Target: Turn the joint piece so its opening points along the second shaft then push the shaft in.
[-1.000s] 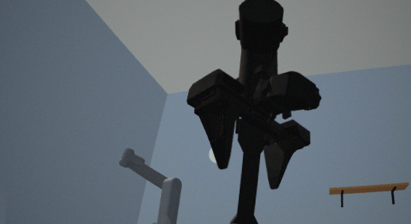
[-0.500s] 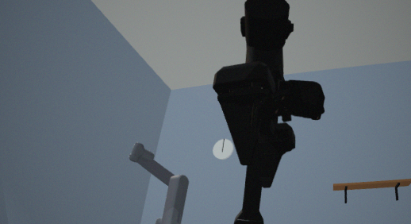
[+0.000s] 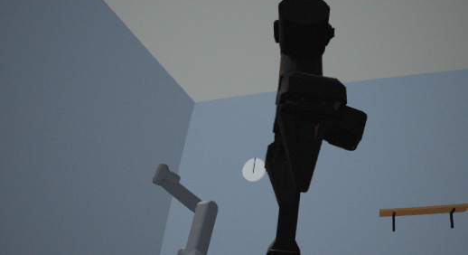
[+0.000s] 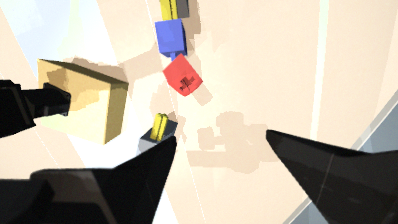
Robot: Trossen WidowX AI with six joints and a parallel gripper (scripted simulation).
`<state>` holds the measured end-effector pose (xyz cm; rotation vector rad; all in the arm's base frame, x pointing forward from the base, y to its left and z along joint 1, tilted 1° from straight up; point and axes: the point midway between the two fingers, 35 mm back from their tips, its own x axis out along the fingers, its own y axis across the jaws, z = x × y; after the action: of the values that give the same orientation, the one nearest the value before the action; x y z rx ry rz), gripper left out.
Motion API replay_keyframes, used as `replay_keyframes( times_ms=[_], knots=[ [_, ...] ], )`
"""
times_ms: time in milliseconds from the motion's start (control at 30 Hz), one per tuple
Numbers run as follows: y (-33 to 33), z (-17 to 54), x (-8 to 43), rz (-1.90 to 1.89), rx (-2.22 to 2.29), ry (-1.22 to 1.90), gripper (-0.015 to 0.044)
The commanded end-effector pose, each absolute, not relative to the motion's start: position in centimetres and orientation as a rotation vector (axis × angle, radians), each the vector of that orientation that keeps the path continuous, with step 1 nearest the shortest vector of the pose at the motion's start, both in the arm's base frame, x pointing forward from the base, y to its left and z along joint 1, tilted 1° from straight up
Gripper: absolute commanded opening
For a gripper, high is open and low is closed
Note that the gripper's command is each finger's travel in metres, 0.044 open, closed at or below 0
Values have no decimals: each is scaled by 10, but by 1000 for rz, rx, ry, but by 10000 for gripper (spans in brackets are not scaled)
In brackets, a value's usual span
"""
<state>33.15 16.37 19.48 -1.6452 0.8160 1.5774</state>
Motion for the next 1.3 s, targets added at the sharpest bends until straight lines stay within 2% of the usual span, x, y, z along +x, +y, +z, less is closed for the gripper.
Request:
replay_keyframes(
  times_ms=[0, 533, 767, 1267],
  knots=[
    [164, 193, 331, 1663, -1736, 728, 440],
    [164, 190, 332, 1938, -2038, 359, 440],
    [164, 188, 332, 1941, -2041, 355, 440],
    [167, 132, 338, 1941, -2041, 355, 440]
  ],
)
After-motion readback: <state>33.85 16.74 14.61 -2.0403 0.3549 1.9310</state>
